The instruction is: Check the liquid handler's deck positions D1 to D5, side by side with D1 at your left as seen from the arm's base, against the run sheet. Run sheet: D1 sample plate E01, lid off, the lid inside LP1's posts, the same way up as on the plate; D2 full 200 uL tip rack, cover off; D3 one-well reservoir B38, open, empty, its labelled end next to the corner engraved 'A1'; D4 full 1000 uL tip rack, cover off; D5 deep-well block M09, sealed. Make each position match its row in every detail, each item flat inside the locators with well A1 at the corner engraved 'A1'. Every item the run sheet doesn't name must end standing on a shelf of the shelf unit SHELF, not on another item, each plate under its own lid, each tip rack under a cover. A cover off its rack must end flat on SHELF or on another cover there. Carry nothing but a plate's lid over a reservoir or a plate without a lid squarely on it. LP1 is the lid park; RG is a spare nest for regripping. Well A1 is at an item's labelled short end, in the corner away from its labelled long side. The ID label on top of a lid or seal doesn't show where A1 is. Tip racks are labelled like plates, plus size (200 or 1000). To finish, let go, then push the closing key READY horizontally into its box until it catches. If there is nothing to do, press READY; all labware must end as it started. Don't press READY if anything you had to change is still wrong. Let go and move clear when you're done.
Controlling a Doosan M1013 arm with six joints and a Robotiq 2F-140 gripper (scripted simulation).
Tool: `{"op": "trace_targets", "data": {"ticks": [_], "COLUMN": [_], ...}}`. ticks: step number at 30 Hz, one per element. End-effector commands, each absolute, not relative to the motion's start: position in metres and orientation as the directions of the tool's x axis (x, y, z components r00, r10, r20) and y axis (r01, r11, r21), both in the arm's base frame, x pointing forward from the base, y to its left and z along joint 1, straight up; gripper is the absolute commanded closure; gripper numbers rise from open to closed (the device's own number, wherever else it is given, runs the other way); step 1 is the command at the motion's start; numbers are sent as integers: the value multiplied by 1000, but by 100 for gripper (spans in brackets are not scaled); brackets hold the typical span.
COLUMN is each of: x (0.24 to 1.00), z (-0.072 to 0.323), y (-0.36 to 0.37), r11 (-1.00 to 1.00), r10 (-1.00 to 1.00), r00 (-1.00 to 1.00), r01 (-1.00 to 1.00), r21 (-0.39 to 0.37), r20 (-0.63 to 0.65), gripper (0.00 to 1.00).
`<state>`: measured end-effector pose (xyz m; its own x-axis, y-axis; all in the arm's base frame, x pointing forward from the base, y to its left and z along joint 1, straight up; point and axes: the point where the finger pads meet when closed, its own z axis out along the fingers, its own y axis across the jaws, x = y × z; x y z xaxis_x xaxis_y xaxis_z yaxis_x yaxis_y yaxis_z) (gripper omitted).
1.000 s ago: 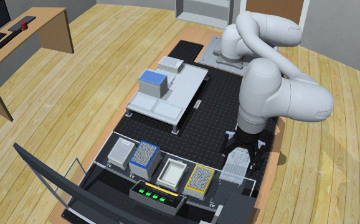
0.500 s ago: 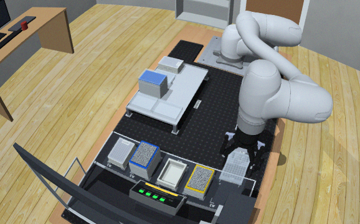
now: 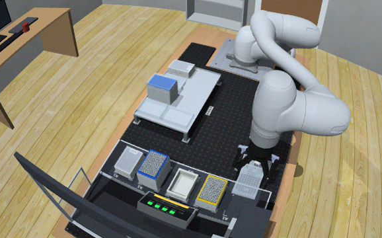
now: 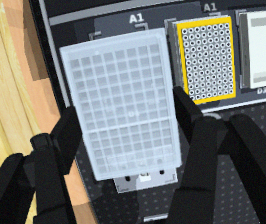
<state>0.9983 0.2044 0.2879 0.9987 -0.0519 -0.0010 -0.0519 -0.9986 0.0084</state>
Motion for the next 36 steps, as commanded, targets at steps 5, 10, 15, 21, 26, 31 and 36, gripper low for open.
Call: {"op": "trace_targets", "data": {"ticks": [5, 10, 15, 21, 26, 31, 36], "x": [998, 998, 998, 998, 998, 998, 998], "z": [278, 270, 265, 255, 246, 241, 233], "y": [204, 204, 204, 204, 204, 204, 204], "r11": [-999, -999, -999, -999, -999, -999, -999], "r10": [-52, -52, -52, -52, -52, -52, -52], "r00": [999, 999, 999, 999, 999, 999, 999], "r01": [-52, -52, -52, -52, -52, -52, -52], "r21": [7, 7, 7, 7, 7, 7, 7], "r20": [1, 1, 1, 1, 1, 1, 1], "gripper": [90, 90, 90, 90, 90, 90, 90]}}
